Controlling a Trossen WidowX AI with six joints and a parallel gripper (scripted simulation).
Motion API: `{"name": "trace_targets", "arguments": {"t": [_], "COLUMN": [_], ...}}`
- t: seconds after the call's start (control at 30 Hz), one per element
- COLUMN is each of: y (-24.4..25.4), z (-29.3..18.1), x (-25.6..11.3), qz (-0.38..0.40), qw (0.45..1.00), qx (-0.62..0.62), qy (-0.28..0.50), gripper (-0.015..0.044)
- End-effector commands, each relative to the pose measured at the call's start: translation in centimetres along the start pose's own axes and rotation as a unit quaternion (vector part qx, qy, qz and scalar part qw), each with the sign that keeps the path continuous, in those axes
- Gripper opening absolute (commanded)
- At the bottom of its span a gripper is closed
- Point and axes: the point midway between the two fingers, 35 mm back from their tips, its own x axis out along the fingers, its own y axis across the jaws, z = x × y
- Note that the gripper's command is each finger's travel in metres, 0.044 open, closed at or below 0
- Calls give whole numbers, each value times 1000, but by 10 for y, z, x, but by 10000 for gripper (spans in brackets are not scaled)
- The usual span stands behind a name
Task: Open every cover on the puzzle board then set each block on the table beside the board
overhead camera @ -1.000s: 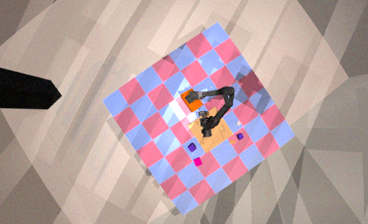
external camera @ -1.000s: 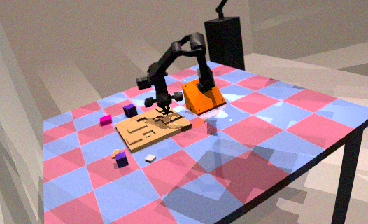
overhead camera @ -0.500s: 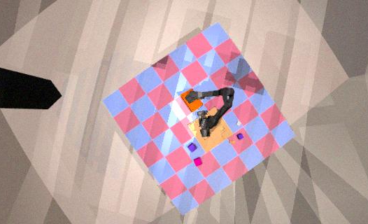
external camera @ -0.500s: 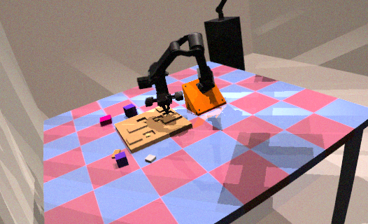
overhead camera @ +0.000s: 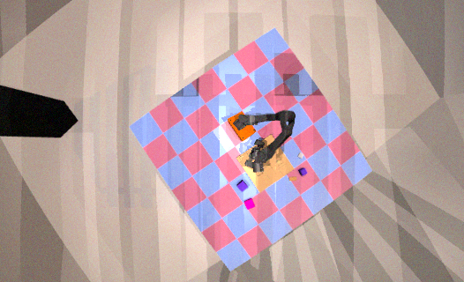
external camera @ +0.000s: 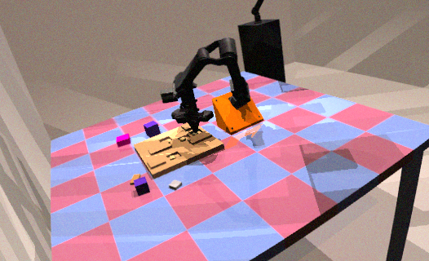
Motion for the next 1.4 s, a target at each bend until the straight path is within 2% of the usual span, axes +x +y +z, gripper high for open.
{"name": "trace_targets", "arguments": {"t": [0.0, 0.13, 0.23, 0.87, 1.33, 1.37], "y": [1, 2, 4, 4, 1, 3], "z": [-4, -4, -5, -5, 3, 0], "x": [2, 2, 2, 2, -13, -8], "qz": [-1, 0, 0, 0, -1, 3], "qw": [962, 989, 994, 995, 995, 994], "qx": [273, 148, 105, 104, 102, 106], "qy": [4, 4, 4, 4, 4, 4], "gripper": [0, 0, 0, 0, 0, 26]}}
